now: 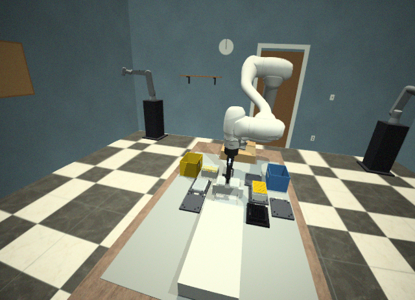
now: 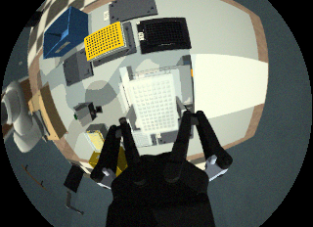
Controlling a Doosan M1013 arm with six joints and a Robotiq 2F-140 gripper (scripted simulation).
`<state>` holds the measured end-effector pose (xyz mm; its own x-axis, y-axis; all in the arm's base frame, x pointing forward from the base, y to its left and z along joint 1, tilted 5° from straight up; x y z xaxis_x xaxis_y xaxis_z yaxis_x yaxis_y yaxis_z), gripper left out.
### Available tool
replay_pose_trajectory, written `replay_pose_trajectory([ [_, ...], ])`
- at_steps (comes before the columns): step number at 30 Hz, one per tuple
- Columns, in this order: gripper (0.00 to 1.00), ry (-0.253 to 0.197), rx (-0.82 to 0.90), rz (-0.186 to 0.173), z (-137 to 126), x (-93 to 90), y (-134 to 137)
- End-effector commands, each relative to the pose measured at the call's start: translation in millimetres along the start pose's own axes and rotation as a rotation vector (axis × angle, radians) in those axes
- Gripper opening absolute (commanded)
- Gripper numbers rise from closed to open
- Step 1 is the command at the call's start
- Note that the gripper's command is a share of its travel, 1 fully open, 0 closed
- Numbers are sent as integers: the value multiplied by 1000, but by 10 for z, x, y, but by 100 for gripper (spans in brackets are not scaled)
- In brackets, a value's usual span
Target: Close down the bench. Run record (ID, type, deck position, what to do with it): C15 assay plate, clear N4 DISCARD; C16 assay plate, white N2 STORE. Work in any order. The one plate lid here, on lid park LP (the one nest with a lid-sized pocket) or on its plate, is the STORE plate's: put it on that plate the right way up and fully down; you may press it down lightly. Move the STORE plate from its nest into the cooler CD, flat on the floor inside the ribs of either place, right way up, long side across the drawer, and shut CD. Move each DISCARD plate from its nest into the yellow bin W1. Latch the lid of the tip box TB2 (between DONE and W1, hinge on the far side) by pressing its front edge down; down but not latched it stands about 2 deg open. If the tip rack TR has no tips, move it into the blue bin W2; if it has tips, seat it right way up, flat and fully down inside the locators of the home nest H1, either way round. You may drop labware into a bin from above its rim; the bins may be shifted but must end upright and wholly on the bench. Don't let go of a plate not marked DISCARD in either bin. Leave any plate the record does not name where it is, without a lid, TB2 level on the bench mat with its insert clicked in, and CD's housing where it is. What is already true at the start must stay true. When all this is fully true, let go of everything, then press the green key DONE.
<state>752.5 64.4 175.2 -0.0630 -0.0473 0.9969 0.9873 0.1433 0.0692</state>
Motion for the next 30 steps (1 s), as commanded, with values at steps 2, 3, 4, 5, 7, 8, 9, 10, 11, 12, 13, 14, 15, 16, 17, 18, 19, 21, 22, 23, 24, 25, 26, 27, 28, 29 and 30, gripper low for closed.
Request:
replay_pose_trajectory([
  [2,0,0,0,0,8,2,-2],
  [3,0,0,0,0,7,2,-1],
  [4,0,0,0,0,6,2,-1],
  [5,0,0,0,0,5,2,-1],
  [7,0,0,0,0,4,2,-1],
  [8,0,0,0,0,3,2,0],
  [9,0,0,0,0,2,2,0],
  [10,0,0,0,0,1,-11,0],
  [11,0,0,0,0,0,-25,0],
  [12,0,0,0,0,0,-38,0],
  [13,0,0,0,0,-1,-51,0],
  [14,0,0,0,0,-2,-65,1],
  [15,0,0,0,0,-2,-78,1],
  [16,0,0,0,0,-3,-91,1],
  [17,0,0,0,0,-3,-91,1],
  [18,0,0,0,0,-3,-91,1],
  [19,0,0,0,0,-3,-105,1],
  [21,0,0,0,0,-4,-131,1],
  [22,0,0,0,0,-5,-145,1],
  [23,0,0,0,0,-5,-158,1],
  [24,0,0,0,0,-5,-171,1],
  [25,0,0,0,0,-6,-185,2],
  [26,0,0,0,0,-6,-198,2],
  [27,0,0,0,0,-7,-211,2],
  [28,0,0,0,0,-7,-225,2],
  [29,0,0,0,0,-7,-238,2],
  [30,0,0,0,0,-7,-251,2],
])
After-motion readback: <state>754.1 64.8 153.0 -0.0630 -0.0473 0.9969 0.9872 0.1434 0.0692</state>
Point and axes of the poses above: the point where the finger pads meet when closed, its own x axis back along the fingers, its own y axis across the jaws, z = x × y, the point moved 5 cm from there along x, back along the fingers, and after that the axes turned 2 degrees about x, right-handed, at the moved point
